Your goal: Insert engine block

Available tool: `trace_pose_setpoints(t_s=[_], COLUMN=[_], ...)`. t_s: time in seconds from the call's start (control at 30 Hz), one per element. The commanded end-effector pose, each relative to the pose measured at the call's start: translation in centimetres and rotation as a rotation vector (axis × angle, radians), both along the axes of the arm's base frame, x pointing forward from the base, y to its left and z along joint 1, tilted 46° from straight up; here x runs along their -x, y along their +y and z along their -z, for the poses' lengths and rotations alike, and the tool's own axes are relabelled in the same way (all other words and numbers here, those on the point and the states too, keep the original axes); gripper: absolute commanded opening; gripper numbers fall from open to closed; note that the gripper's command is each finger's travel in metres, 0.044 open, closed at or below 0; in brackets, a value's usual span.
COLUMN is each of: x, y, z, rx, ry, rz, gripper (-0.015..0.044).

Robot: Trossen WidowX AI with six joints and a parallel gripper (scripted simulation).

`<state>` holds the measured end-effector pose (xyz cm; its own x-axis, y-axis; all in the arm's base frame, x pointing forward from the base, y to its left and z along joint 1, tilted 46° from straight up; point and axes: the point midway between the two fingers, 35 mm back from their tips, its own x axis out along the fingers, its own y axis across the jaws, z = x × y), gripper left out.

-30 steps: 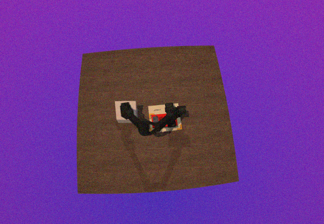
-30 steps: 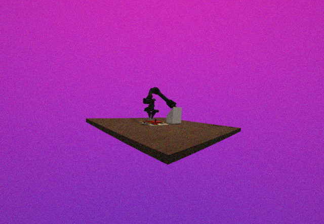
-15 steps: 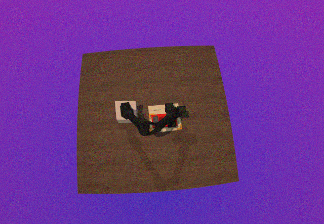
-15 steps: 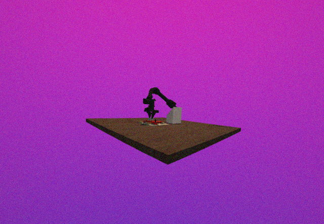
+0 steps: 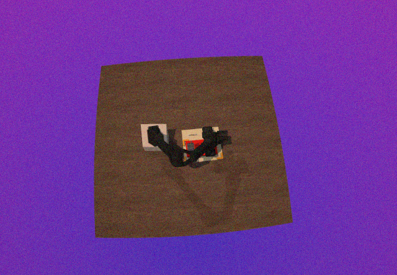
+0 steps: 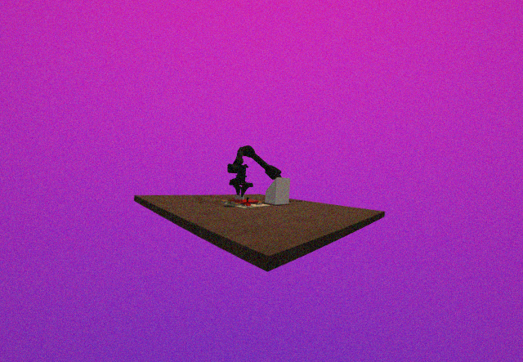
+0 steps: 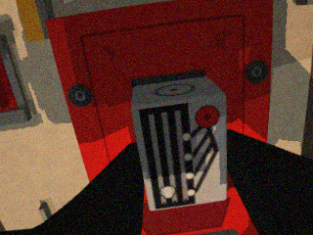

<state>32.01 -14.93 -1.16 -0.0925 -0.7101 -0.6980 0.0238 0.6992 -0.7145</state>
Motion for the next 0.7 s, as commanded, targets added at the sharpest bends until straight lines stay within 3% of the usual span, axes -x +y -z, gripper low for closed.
trace_pose_setpoints(t_s=[0.0,0.67], x=[0.02,0.06], y=[-0.13,-0.41], z=[0.05,0.32], rx=[0.005,0.005], ry=[0.006,0.004], rz=[-0.006,-0.004], gripper=[0.0160,0.0160])
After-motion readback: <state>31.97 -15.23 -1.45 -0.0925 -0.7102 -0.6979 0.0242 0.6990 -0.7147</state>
